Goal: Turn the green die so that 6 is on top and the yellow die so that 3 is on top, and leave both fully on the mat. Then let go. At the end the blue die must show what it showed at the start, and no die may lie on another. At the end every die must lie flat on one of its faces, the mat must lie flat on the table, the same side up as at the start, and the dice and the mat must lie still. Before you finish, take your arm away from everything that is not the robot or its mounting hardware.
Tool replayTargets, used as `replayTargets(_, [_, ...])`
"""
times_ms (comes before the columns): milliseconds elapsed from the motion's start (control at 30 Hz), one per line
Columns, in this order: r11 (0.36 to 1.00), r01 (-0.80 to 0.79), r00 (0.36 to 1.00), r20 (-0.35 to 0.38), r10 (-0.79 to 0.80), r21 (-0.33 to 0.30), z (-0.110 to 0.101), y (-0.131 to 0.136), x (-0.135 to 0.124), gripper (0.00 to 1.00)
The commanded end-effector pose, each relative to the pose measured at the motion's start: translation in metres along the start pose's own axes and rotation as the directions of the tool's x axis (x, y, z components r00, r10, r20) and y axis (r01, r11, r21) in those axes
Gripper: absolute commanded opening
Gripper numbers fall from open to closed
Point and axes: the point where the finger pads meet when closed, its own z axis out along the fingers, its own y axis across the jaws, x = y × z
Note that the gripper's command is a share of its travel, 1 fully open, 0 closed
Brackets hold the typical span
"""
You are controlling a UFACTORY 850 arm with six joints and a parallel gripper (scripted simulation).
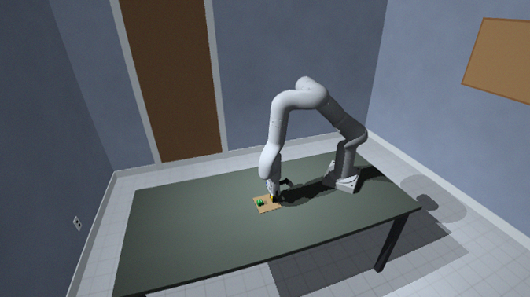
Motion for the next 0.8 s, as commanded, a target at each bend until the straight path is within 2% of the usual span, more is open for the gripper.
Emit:
replayTargets(0, [1.000, 0.000, 1.000, 0.002, 0.000, 0.000, -0.0003, 0.0000, -0.0009, 0.27])
replayTargets(767, [1.000, 0.000, 1.000, 0.002, 0.000, 0.000, 0.0035, 0.0000, -0.0009, 0.27])
